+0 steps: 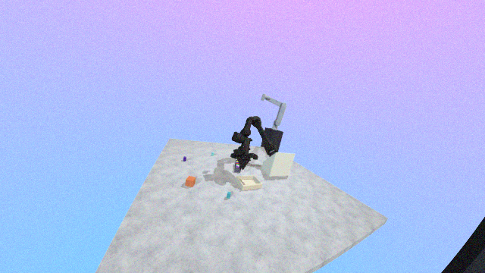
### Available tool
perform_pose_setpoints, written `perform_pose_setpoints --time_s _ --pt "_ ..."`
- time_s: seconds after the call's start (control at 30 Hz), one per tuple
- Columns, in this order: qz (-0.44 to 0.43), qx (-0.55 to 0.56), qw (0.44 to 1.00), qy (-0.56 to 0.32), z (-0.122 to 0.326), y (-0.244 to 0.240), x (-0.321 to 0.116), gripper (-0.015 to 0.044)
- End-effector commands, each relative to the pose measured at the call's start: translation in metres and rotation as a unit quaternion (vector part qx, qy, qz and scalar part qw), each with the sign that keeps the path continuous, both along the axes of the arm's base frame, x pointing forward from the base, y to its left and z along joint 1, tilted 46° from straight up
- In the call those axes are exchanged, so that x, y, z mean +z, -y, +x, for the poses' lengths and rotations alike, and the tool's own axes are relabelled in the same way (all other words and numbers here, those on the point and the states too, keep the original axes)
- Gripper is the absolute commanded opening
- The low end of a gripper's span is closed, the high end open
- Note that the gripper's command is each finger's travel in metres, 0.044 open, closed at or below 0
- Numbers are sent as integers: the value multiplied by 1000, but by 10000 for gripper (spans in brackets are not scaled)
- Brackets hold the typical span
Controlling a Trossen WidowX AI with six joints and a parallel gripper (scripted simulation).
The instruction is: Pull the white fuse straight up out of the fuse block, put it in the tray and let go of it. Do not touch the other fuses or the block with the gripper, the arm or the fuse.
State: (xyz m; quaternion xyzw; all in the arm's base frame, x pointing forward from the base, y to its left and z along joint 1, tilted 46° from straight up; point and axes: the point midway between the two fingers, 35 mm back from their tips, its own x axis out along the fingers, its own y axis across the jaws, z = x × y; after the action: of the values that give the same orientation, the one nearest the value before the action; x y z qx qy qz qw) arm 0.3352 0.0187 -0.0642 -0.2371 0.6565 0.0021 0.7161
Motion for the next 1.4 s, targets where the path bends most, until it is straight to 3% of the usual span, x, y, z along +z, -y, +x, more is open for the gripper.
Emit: perform_pose_setpoints --time_s 0.0,0.17,1.37 --pt "-177 -334 923 69 -27 48 64 68" --pt "-212 -385 892 104 -31 55 80 68" --pt "-212 -385 892 104 -31 67 66 68"
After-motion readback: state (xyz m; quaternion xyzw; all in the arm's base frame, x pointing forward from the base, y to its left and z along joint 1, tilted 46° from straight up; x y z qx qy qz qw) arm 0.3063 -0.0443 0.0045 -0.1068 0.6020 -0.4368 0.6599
